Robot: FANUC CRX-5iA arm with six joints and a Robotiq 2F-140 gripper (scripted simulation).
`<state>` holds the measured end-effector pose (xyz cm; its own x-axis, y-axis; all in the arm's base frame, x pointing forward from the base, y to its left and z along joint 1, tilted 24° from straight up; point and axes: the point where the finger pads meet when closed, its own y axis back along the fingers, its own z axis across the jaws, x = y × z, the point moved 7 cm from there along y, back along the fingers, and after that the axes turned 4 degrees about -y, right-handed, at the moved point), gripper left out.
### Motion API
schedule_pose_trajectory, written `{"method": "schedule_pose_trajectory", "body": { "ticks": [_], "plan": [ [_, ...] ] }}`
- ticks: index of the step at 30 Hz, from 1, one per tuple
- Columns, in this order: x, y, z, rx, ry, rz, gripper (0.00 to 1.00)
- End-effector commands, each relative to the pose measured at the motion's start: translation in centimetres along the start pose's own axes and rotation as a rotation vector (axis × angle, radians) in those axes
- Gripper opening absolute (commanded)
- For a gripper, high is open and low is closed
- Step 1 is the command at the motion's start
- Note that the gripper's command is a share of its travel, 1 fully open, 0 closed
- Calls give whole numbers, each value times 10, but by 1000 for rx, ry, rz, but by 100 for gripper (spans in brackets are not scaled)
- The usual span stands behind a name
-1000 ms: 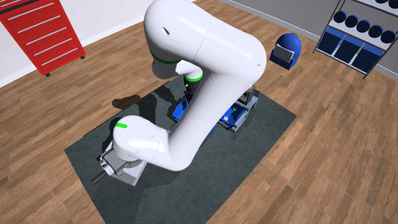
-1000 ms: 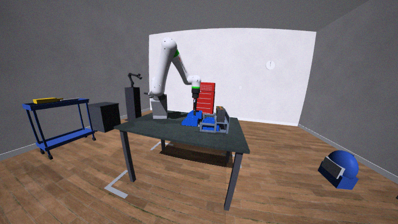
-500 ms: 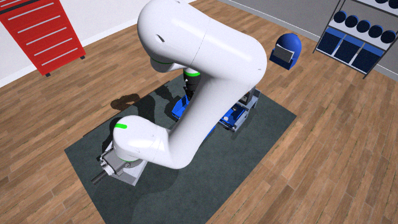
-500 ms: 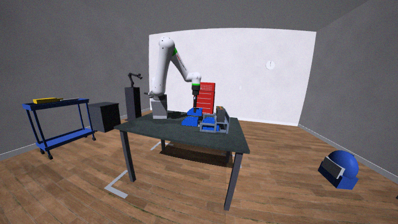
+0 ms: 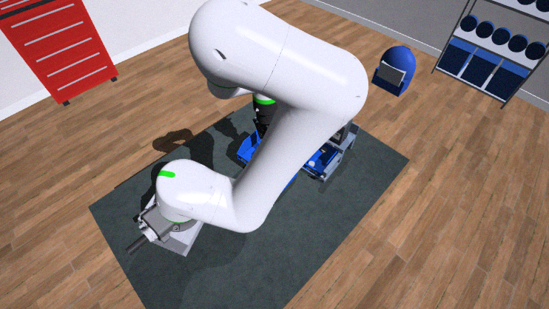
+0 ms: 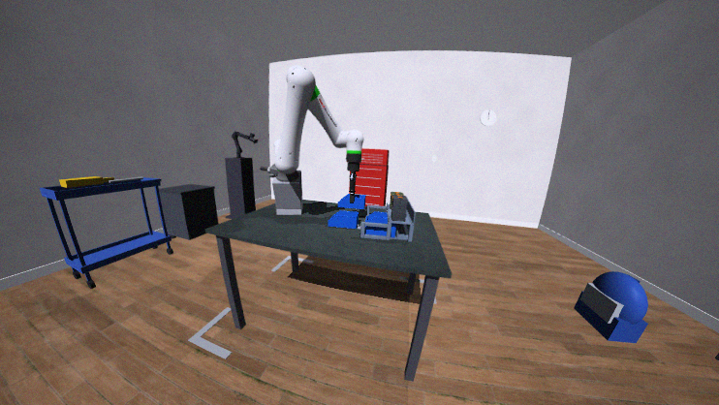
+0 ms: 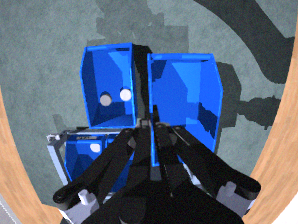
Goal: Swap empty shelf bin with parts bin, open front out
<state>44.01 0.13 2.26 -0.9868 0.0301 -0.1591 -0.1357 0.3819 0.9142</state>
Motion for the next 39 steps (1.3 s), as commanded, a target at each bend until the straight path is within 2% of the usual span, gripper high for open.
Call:
{"method": "schedule_pose_trajectory", "body": {
  "ticks": [1, 9, 18, 24, 33, 35, 39],
  "plan": [
    [-1, 1, 0, -1, 0, -1, 10],
    [0, 1, -2, -1, 0, -1, 10],
    [0, 1, -24, -1, 0, -1, 10],
    [2, 1, -63, -1, 0, -1, 10],
    [5, 1, -142, -1, 0, -1, 10],
    [5, 1, -142, -1, 0, -1, 10],
    [6, 1, -177, -1, 0, -1, 10]
  ]
}}
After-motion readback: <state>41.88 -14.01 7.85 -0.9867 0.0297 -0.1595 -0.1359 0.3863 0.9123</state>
